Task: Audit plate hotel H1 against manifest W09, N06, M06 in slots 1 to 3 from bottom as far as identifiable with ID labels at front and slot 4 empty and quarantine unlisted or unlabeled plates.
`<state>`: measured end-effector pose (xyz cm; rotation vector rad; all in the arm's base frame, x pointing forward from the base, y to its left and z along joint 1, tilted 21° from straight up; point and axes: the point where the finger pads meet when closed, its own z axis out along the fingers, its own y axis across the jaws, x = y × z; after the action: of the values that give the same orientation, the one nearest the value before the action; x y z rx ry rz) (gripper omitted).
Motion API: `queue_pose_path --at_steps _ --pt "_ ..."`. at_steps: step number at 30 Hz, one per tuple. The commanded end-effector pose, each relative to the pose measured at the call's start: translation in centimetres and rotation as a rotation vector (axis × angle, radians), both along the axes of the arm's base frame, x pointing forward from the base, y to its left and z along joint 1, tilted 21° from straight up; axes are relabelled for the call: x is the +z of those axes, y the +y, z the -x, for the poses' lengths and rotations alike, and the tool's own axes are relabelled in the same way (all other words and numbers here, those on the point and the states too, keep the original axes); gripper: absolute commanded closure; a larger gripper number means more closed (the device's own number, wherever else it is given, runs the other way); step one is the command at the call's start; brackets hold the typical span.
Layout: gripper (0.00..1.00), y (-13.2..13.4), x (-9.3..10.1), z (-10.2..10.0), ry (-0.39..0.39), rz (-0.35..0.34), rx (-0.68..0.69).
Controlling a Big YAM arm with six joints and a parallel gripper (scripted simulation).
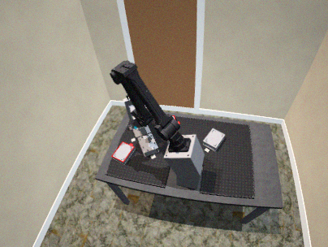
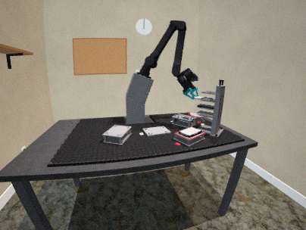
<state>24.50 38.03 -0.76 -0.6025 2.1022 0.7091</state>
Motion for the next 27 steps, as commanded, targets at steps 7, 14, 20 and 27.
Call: queue_pose_path --at_steps 7,14,20,27 --pt "0.14 0.5 -0.1 -1.0 -0.006 0.003 -0.007" --pt "0.14 0.8 -0.3 -1.4 -0.005 0.005 -0.007" --pt "0.14 1.0 -0.3 -1.6 -0.004 0.005 -0.008" --pt "0.14 1.3 0.5 -1.3 -0.013 -0.02 -0.003"
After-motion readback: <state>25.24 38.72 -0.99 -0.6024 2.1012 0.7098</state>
